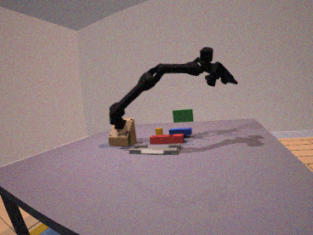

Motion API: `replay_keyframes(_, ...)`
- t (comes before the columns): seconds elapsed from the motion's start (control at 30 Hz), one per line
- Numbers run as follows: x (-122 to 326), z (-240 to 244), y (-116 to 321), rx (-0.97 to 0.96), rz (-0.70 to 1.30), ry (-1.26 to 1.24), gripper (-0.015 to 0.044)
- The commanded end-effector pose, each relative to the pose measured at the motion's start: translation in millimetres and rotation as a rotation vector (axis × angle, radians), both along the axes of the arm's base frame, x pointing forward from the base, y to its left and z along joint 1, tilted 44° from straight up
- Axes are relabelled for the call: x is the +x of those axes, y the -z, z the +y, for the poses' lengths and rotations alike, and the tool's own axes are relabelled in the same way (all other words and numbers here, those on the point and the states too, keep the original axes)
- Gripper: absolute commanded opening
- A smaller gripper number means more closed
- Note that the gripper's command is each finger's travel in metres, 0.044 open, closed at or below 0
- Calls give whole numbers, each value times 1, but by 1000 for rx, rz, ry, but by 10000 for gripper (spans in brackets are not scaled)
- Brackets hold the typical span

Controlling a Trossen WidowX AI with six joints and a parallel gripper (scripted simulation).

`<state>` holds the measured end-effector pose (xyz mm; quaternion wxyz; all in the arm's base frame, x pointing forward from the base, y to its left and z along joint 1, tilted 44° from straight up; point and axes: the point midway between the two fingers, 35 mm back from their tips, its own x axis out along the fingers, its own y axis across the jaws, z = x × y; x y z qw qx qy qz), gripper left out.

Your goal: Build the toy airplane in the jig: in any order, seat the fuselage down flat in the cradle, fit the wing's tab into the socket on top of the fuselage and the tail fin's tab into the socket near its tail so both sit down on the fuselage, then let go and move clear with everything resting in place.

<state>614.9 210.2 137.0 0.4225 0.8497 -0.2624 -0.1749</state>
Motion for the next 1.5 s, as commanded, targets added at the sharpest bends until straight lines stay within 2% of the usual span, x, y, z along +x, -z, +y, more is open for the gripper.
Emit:
replay_keyframes(0.0, 0, 0, 0, 0, 0, 0, 426)
replay_keyframes(0.1, -4, -1, 7, -111, 128, -32, 440)
replay_keyframes(0.33, -42, -14, 47, -618, 721, -227, 440)
replay_keyframes(0.53, -91, -34, 75, -971, 1147, -441, 440)
replay_keyframes(0.77, -173, -71, 103, -1369, 1652, -792, 440)
replay_keyframes(1.0, -281, -122, 112, -1709, 2138, -1338, 440)
replay_keyframes(1.17, -336, -149, 107, -1808, 2321, -1693, 440)
replay_keyframes(1.47, -338, -150, 107, -1810, 2327, -1707, 440)
